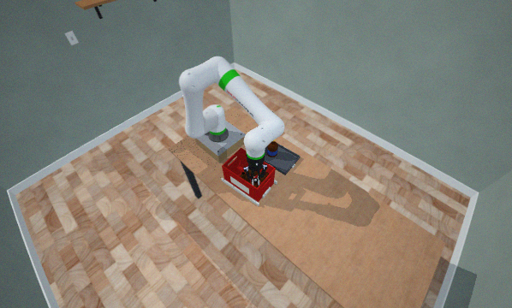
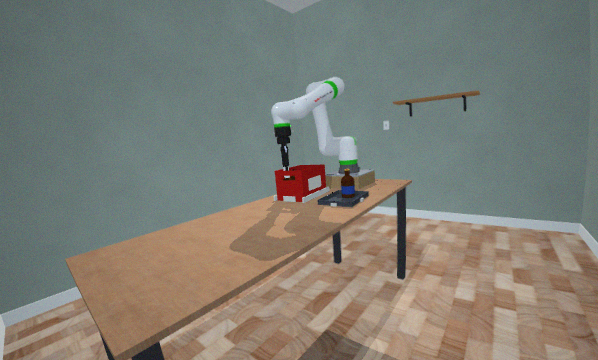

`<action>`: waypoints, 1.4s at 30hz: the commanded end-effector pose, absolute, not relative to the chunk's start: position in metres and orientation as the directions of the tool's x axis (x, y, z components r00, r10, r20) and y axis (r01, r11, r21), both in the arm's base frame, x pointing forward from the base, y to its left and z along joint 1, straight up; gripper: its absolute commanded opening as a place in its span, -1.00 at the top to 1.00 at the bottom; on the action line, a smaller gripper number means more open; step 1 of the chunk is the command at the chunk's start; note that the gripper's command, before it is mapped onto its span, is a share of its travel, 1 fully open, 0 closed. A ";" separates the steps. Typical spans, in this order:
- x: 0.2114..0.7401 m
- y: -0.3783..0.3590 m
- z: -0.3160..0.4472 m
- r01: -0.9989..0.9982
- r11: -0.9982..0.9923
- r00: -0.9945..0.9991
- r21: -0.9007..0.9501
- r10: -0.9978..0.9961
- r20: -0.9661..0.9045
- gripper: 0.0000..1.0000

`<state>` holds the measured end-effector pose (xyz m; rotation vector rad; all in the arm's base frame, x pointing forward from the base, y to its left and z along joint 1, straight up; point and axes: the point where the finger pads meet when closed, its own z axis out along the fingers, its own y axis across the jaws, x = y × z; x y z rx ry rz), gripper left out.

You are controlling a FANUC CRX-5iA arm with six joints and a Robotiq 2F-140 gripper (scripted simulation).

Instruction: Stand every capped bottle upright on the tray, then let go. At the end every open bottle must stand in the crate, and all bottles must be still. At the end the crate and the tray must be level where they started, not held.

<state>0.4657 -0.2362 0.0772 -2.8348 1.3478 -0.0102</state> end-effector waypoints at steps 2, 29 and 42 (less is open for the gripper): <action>0.466 -0.236 0.077 -0.776 -0.631 0.631 -0.005 -0.776 0.005 1.00; 0.465 -0.236 0.133 -0.776 -0.631 0.631 -0.005 -0.776 0.005 1.00; 0.465 -0.236 0.177 -0.776 -0.631 0.631 -0.005 -0.776 0.005 1.00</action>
